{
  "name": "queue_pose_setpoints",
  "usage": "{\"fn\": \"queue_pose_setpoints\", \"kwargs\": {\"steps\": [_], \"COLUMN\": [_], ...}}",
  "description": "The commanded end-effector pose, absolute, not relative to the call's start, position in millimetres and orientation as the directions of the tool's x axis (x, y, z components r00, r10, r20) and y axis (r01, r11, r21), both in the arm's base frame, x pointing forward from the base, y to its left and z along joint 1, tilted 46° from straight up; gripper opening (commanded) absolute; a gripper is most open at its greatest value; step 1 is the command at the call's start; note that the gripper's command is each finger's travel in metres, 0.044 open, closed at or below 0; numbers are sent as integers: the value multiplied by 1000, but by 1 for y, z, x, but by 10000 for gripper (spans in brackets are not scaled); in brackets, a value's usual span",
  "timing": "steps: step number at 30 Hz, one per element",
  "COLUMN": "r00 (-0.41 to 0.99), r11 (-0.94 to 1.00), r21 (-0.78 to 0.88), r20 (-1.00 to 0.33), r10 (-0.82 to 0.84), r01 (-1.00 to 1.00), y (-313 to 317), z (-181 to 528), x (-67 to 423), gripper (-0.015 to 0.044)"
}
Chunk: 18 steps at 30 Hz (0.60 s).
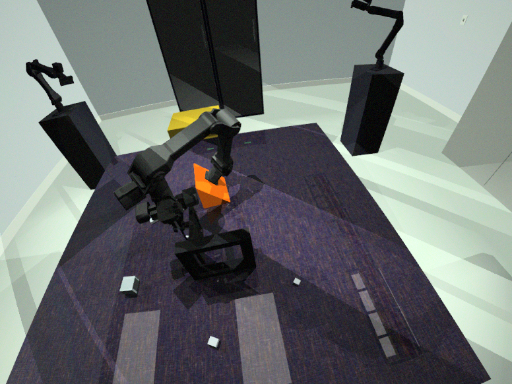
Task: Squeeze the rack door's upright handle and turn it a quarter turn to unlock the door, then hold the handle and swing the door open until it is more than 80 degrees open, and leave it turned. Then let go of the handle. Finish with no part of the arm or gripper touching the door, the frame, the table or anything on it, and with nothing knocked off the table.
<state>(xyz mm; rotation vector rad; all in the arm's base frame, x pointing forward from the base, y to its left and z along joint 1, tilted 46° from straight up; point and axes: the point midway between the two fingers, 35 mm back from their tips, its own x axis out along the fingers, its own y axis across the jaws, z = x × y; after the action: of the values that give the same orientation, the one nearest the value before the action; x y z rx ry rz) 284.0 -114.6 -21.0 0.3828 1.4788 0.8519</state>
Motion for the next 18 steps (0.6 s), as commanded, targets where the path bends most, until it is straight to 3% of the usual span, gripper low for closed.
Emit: {"fn": "queue_pose_setpoints", "kwargs": {"steps": [1,18], "r00": [-123,-112], "r11": [662,671], "r21": [701,693], "r20": [-705,-713], "r10": [698,692], "r01": [-265,-262], "y": [-114,-130], "z": [-21,-7], "x": [284,288], "gripper": [282,282]}}
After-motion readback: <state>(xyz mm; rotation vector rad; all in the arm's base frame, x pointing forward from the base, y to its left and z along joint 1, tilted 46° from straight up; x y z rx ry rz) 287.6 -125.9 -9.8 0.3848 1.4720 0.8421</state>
